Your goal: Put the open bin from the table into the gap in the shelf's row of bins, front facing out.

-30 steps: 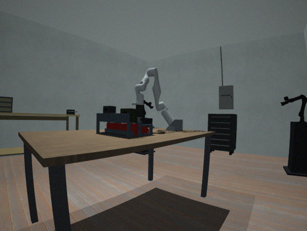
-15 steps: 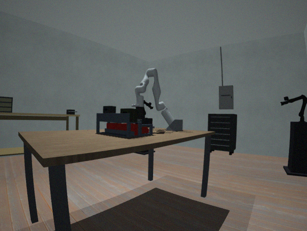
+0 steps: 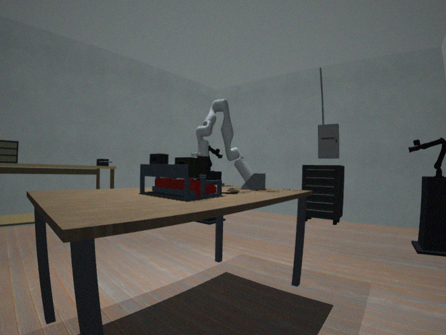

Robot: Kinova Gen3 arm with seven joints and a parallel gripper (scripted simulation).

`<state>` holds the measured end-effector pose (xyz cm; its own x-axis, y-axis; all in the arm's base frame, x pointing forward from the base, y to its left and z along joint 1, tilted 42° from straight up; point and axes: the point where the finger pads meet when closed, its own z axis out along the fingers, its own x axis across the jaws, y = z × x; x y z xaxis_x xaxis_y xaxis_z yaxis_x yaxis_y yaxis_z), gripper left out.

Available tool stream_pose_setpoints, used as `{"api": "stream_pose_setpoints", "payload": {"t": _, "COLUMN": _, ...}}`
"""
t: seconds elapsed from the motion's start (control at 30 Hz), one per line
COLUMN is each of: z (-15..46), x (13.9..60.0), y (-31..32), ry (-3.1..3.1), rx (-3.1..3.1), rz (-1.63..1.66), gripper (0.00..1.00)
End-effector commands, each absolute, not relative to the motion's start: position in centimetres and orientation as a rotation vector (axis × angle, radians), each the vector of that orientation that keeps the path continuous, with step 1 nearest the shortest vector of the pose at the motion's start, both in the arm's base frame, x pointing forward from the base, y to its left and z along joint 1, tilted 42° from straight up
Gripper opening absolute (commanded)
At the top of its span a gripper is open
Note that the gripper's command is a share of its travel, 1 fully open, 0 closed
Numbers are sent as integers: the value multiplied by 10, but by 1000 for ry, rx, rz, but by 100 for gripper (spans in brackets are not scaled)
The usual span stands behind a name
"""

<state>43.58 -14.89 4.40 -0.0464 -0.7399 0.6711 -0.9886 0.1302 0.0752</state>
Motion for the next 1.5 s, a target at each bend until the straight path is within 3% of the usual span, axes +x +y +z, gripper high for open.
{"api": "stream_pose_setpoints", "payload": {"t": 0.0, "z": 44, "x": 436, "y": -149, "ry": -1842, "rx": 1663, "rz": 563, "gripper": 55}}
{"api": "stream_pose_setpoints", "payload": {"t": 1.37, "z": 44, "x": 436, "y": -149, "ry": -1842, "rx": 1663, "rz": 563, "gripper": 55}}
{"api": "stream_pose_setpoints", "payload": {"t": 1.4, "z": 44, "x": 436, "y": -149, "ry": -1842, "rx": 1663, "rz": 563, "gripper": 0}}
{"api": "stream_pose_setpoints", "payload": {"t": 1.47, "z": 44, "x": 436, "y": -149, "ry": -1842, "rx": 1663, "rz": 563, "gripper": 0}}
